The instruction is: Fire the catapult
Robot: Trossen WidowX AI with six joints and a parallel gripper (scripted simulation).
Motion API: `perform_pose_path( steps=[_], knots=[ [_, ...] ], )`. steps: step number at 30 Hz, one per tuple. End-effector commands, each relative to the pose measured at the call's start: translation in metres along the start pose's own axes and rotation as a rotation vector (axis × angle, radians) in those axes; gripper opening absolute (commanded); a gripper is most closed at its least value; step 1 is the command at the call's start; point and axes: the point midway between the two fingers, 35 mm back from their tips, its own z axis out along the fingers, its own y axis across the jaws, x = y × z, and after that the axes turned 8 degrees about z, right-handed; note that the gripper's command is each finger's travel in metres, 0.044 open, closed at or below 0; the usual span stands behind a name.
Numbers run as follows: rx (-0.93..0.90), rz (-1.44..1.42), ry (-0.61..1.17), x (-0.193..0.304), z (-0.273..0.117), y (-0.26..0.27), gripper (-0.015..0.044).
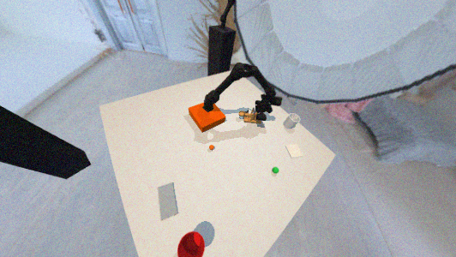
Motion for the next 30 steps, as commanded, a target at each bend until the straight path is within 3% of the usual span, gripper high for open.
perform_pose_path(
  steps=[1, 6, 8, 13, 21, 29, 30],
  knots=[
    [0.0, -0.001, -0.001, 0.0, -0.001, 0.0, 0.0263],
    [0.0, -0.001, -0.001, -0.001, -0.003, 0.0, 0.0394],
    [-0.001, 0.0, -0.001, -0.003, -0.024, 0.001, 0.044],
    [-0.001, 0.0, -0.002, -0.001, -0.098, 0.0, 0.044],
    [-0.002, -0.001, -0.01, -0.005, -0.084, 0.001, 0.044],
    [-0.006, -0.001, -0.037, -0.006, -0.151, 0.001, 0.044],
    [-0.002, 0.004, -0.015, -0.007, -0.123, -0.002, 0.0414]
  ],
)
